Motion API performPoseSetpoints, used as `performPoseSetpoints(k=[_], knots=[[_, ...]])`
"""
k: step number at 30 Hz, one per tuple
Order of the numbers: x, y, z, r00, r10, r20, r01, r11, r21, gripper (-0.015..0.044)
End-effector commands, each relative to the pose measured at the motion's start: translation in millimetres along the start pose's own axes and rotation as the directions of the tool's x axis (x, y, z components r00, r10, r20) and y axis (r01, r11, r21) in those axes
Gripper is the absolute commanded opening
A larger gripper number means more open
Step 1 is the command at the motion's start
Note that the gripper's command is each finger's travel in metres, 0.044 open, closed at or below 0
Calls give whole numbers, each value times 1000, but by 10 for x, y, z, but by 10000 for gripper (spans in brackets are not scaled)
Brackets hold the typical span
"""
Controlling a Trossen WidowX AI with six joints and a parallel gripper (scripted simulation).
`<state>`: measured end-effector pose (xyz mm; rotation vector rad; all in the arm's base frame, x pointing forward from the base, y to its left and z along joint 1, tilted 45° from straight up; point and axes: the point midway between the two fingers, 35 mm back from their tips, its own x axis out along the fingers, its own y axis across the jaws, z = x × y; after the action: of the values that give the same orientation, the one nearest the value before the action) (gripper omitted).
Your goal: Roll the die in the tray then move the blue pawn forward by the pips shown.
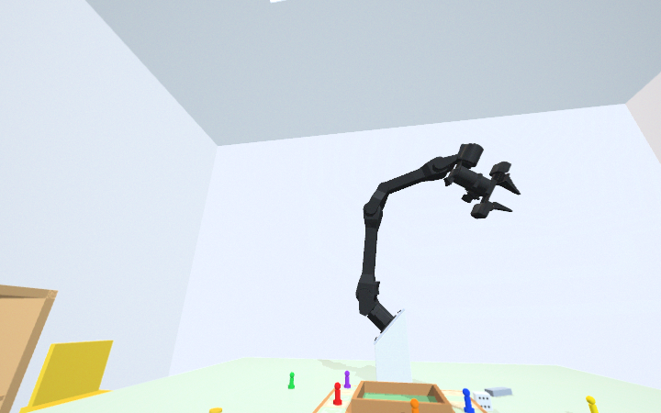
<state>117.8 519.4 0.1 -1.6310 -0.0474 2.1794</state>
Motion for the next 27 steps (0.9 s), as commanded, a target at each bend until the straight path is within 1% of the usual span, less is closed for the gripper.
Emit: performPoseSetpoints(k=[1, 4, 8, 11, 14, 17, 20, 24, 27], knots=[[105, 362, -652, 988, 80, -132, -17, 908, 418, 275], [130, 580, -964, 973, 129, -190, 12, 799, 601, 275], [145, 897, -1333, 946, 200, -255, 81, 615, 784, 275], [142, 1171, -1596, 918, 262, -297, 157, 447, 881, 275], [125, 1473, -1839, 884, 329, -332, 252, 263, 931, 275], [95, 1791, -2050, 844, 397, -359, 358, 80, 930, 275], [52, 2118, -2228, 800, 466, -377, 468, -91, 879, 275], [-23, 2565, -2412, 735, 556, -388, 607, -284, 742, 275], [-91, 2904, -2510, 682, 621, -387, 699, -395, 597, 275]])
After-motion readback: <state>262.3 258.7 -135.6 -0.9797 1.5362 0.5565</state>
